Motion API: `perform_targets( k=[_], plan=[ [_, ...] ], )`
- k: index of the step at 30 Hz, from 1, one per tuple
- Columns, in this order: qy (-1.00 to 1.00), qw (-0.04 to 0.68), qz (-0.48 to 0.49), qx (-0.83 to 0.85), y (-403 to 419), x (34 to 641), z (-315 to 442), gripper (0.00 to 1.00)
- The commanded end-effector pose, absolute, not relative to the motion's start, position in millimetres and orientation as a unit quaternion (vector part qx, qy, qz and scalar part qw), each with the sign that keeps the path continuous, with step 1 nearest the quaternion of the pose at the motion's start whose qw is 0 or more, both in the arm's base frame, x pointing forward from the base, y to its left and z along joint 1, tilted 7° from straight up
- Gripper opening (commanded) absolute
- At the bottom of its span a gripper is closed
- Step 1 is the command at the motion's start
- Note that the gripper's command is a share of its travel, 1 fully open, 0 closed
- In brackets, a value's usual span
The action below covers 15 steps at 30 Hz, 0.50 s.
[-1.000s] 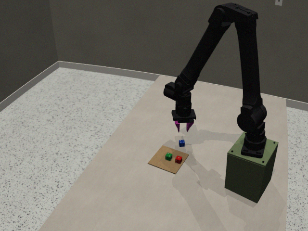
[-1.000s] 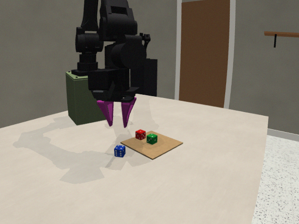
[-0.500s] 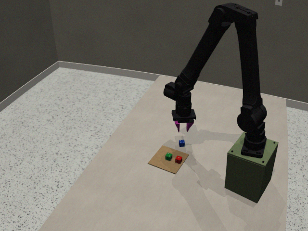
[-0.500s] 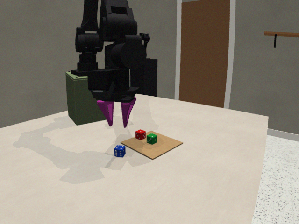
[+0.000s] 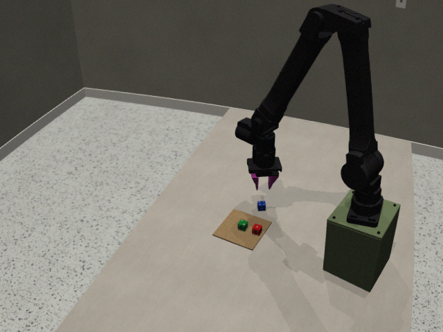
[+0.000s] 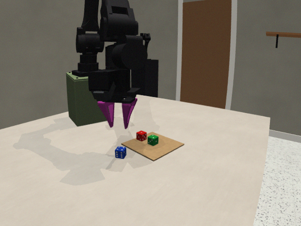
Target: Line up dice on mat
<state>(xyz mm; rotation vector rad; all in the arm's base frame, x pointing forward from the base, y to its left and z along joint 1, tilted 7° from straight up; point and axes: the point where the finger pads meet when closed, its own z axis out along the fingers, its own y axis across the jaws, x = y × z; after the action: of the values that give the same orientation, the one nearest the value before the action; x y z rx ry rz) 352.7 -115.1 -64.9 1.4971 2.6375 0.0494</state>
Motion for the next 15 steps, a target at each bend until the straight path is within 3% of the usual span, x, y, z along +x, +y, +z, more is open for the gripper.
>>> perform_targets(
  k=[1, 15],
  plan=[
    [0.866, 0.068, 0.021, 0.495, -119.1, 367.0, -60.5, 0.39],
    [0.866, 0.067, 0.020, 0.495, -118.1, 367.2, -70.2, 0.39]
  ],
)
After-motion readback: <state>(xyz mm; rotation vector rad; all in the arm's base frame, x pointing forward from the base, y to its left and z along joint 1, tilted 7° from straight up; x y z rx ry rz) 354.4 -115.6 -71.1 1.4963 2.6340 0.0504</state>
